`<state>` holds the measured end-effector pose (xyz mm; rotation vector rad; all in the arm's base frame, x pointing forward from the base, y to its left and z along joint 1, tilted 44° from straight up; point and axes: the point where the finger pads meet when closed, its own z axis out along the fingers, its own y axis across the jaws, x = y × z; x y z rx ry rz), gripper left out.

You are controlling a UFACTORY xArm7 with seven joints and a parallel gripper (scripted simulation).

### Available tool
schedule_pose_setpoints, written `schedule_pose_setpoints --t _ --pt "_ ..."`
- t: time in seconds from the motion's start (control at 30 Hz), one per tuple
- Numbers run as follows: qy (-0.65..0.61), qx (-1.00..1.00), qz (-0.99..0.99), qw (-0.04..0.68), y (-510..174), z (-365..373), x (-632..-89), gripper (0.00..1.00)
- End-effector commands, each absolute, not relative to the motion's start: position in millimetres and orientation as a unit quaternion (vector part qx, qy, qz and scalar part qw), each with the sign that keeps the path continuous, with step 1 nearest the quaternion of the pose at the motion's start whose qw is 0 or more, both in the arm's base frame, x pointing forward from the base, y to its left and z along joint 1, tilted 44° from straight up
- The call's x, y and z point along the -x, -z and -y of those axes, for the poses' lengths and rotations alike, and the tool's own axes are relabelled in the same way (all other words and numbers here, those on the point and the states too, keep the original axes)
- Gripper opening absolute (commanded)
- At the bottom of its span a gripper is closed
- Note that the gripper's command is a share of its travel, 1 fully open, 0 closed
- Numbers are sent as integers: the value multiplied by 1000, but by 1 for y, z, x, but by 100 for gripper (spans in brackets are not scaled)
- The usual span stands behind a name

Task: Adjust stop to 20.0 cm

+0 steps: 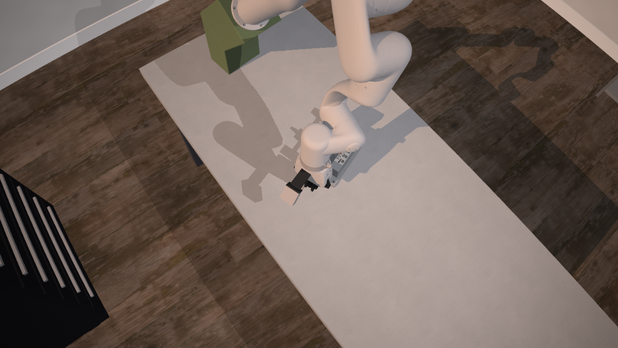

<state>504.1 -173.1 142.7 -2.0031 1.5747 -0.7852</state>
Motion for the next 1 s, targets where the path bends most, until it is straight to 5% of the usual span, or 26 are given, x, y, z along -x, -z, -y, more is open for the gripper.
schedule_pose_setpoints --t 0.0,0.97 --pt "287 729 -575 235 -142 174 -505 6" --pt "287 729 -575 235 -140 174 -506 6"
